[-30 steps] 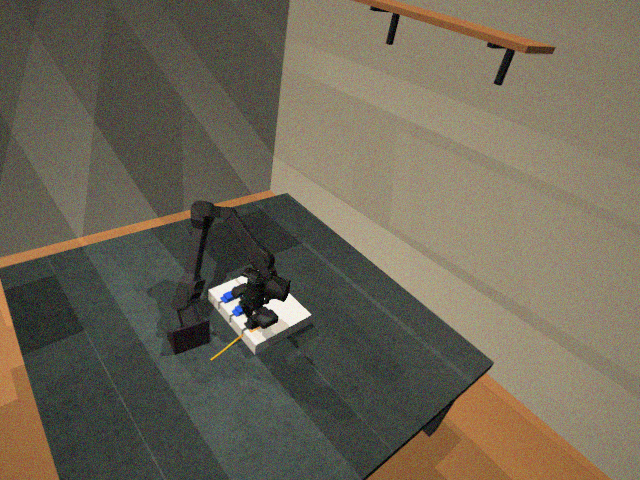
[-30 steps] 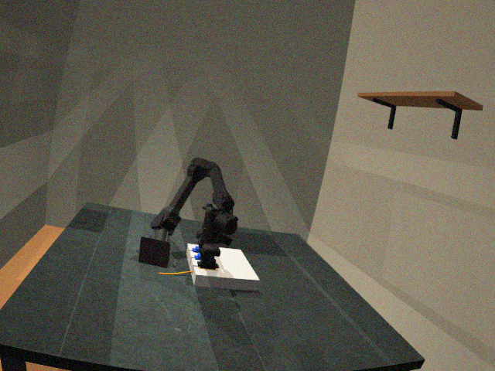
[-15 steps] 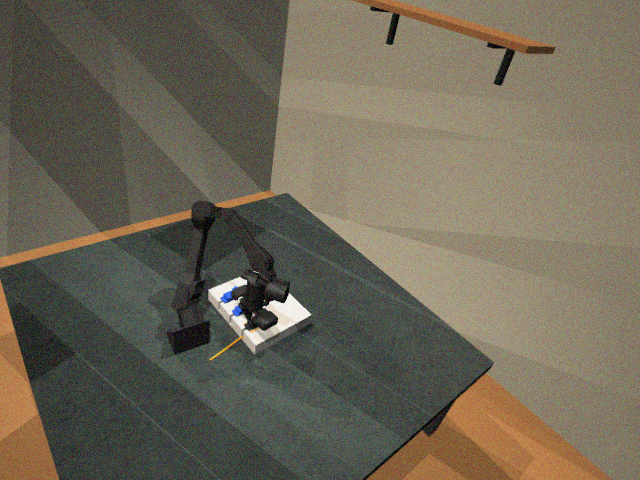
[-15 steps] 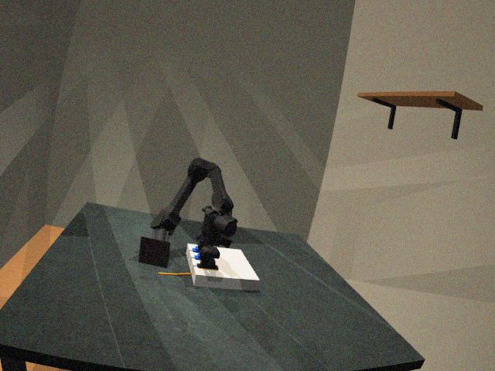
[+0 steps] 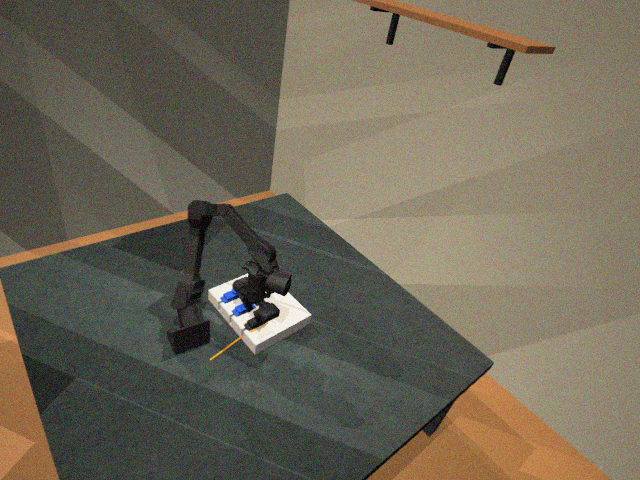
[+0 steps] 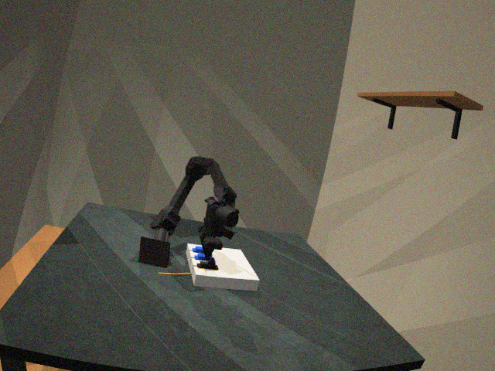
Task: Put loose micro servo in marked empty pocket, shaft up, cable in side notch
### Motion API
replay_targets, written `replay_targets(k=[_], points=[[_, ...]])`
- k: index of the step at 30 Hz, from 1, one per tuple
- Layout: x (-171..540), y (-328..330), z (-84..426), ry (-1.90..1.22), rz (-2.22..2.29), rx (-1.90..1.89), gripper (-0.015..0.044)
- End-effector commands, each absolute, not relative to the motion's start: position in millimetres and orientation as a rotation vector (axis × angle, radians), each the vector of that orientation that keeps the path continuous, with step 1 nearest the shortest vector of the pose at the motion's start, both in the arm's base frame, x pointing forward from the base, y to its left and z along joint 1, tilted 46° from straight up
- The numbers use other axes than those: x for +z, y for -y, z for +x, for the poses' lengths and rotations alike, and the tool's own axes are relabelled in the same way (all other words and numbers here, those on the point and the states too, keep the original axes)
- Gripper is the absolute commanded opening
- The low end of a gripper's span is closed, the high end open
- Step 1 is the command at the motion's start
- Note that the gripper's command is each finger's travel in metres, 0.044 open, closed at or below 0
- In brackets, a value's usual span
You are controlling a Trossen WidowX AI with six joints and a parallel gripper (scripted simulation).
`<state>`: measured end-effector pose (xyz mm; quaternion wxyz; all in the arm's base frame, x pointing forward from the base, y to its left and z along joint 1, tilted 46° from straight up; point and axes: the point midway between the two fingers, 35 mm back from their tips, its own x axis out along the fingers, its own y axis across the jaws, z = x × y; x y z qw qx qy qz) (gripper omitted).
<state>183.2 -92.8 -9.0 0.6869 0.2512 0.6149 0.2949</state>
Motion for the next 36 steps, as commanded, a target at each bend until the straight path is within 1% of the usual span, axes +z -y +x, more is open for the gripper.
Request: replay_targets(k=[1, 5, 6, 11, 13, 16, 22, 36], points=[[-2, 104, 201, -1.371, 0.552, 0.656, 0.0319], [15, 120, 232, -1.372, 0.554, 0.655, 0.0424], [20, 123, 241, -1.372, 0.554, 0.656, 0.0440], [46, 136, 279, -1.374, 0.555, 0.660, 0.0440], [49, 137, 285, -1.374, 0.555, 0.661, 0.0440], [51, 139, 284, -1.374, 0.559, 0.658, 0.0440], [75, 166, 274, -1.381, 0.618, 0.597, 0.0440], [75, 166, 274, -1.381, 0.618, 0.597, 0.0440]])
